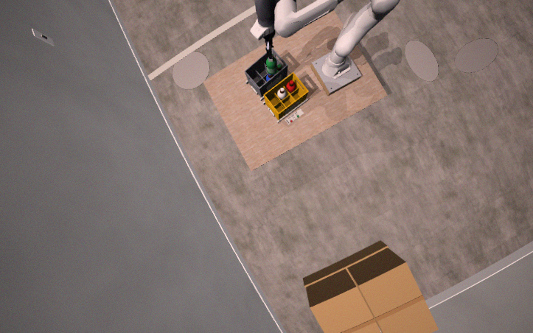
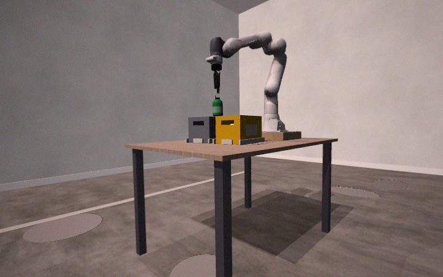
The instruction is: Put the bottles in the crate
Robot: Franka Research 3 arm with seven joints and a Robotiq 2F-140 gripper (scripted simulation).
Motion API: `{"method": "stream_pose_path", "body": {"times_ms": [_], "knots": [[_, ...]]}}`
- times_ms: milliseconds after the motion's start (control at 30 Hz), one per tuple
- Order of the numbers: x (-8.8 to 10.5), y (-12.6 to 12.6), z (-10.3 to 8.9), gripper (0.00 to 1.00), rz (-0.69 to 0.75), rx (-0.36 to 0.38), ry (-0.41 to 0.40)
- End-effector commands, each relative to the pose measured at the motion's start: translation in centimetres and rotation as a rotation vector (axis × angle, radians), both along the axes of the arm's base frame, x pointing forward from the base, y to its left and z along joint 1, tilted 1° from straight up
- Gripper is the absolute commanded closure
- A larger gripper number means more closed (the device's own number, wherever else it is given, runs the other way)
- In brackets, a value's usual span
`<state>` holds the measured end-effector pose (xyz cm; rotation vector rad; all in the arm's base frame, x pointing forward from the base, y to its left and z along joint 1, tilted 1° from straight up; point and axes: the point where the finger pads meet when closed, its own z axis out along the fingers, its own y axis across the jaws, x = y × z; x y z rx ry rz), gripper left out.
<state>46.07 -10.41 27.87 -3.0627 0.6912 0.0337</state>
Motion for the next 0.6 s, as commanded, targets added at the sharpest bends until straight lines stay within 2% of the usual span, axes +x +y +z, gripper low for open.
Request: {"method": "stream_pose_path", "body": {"times_ms": [0, 567], "knots": [[0.4, 0.5, 0.5, 1.00, -0.023, -0.004, -0.009], [1.4, 3.4, 0.5, 1.00, -0.023, -0.004, -0.009]]}}
